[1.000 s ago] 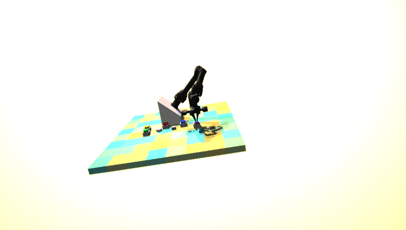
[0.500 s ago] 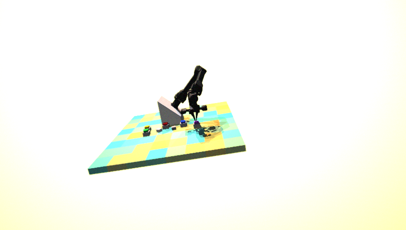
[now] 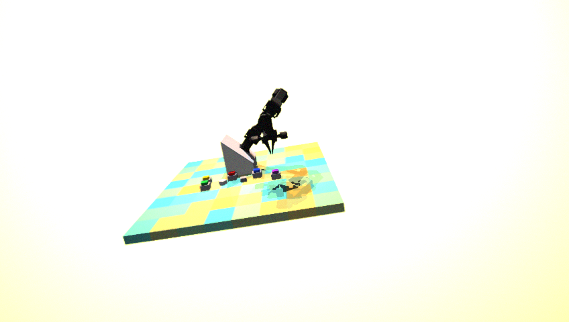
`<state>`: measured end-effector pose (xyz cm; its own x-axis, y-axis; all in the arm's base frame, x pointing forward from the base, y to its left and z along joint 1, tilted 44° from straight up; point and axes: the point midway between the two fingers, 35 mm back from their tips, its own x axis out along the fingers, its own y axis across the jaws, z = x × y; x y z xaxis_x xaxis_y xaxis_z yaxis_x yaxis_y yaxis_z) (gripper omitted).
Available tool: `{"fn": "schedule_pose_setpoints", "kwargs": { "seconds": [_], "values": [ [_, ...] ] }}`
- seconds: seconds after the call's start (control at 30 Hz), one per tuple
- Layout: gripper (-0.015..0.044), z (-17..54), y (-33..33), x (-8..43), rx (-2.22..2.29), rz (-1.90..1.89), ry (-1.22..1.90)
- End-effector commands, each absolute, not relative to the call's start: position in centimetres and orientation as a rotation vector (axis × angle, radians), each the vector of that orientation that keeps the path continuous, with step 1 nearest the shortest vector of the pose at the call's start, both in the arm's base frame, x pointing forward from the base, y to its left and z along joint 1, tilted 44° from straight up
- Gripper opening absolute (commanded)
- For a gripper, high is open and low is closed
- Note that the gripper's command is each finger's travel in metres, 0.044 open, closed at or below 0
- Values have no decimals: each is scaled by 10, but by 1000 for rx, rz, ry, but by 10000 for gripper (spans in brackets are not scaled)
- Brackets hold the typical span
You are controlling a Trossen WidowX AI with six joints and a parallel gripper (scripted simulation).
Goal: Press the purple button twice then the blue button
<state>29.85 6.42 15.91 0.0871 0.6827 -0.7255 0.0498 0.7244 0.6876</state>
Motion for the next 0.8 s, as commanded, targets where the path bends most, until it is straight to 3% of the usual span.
{"fn": "schedule_pose_setpoints", "kwargs": {
  "seconds": [0.0,0.23,0.77],
  "values": [
    [20,148,49,287,648,519,1435],
    [20,91,-2,223,651,522,1439],
    [20,42,43,227,653,525,1437]
  ]
}}
